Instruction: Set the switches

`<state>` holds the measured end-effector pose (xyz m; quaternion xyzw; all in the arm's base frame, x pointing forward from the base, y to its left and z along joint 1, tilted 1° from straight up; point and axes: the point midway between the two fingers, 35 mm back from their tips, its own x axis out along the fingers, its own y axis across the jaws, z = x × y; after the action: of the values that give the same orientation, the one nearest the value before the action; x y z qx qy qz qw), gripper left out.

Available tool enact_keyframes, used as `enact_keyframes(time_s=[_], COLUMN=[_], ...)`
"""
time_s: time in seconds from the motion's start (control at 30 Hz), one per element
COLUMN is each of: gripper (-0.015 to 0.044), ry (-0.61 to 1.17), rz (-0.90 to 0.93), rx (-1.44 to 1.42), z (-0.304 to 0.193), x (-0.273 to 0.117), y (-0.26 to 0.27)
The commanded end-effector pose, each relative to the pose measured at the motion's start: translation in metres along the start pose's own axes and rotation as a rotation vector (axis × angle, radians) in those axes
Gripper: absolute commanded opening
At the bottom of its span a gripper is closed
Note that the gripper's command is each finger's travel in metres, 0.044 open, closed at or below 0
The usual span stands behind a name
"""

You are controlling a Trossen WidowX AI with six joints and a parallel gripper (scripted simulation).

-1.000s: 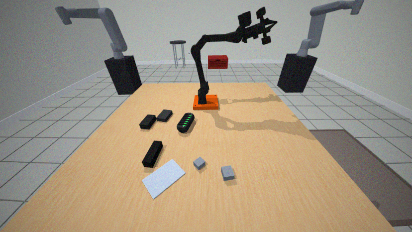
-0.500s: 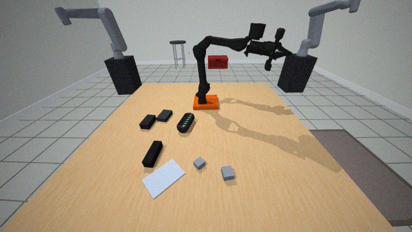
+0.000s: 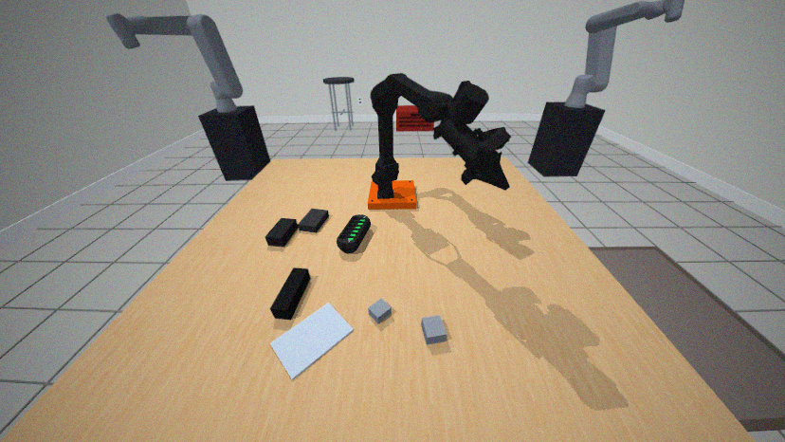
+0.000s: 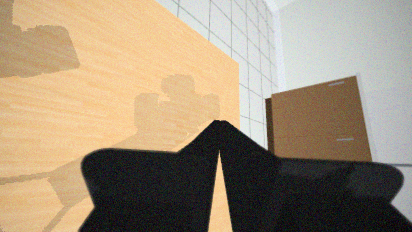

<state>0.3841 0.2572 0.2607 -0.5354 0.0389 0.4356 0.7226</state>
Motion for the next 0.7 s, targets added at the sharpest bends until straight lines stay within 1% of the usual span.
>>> enact_keyframes(time_s=[0.0, 0.13, 0.3, 0.5, 0.67], gripper=[0.0000, 0.0000, 0.0000, 0.0000, 0.0000], ry=[0.133, 0.279, 0.453, 0.648, 0.790], rz=[0.057, 0.096, 0.127, 0.142, 0.136], rx=[0.188, 0.410, 0.712, 1.113, 1.475], z=[-0.067, -0.138, -0.220, -0.301, -0.349], x=[0.000, -0.013, -0.043, -0.095, -0.147], y=[0.007, 0.017, 0.039, 0.080, 0.124])
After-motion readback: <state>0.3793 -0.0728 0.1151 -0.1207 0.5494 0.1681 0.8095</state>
